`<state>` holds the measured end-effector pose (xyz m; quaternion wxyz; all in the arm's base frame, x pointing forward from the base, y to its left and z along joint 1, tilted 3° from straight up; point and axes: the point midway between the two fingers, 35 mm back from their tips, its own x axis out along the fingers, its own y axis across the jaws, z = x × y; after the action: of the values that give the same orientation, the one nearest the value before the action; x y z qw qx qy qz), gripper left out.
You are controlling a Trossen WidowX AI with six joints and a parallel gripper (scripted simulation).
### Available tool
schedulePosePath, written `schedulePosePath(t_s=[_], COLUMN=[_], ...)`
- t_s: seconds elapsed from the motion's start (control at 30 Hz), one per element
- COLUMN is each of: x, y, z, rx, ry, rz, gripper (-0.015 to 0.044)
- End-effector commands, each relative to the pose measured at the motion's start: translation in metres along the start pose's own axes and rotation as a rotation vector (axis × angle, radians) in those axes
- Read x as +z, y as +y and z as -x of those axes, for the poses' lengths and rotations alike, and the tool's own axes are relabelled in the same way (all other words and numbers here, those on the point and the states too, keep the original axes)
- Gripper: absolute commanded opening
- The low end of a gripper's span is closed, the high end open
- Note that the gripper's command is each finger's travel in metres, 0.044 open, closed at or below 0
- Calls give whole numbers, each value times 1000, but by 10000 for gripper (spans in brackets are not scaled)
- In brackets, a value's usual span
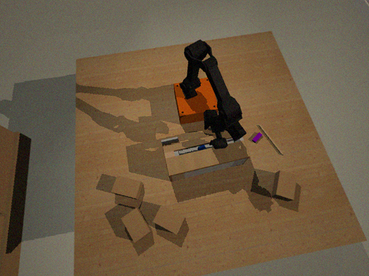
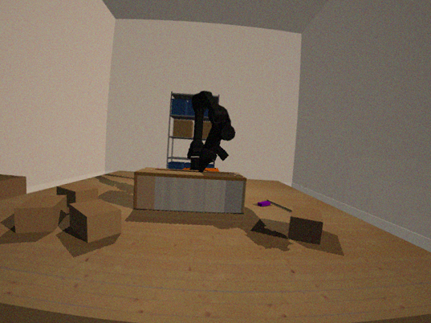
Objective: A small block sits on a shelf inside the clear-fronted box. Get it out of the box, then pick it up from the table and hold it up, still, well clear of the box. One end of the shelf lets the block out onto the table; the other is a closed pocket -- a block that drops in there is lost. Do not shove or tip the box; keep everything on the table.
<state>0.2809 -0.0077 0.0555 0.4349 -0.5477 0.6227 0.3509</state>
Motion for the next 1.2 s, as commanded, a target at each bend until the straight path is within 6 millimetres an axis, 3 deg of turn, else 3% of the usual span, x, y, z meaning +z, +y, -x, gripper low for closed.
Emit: schedulePosePath(t_s=[0.0, 0.63, 0.77, 1.17], x=[2, 12, 11, -13], y=[2, 4, 1, 2], z=[-9, -38, -32, -41], rx=[9, 9, 1, 4], ry=[7, 7, 0, 4], rz=[7, 7, 0, 2], gripper=[400, 400, 400, 400])
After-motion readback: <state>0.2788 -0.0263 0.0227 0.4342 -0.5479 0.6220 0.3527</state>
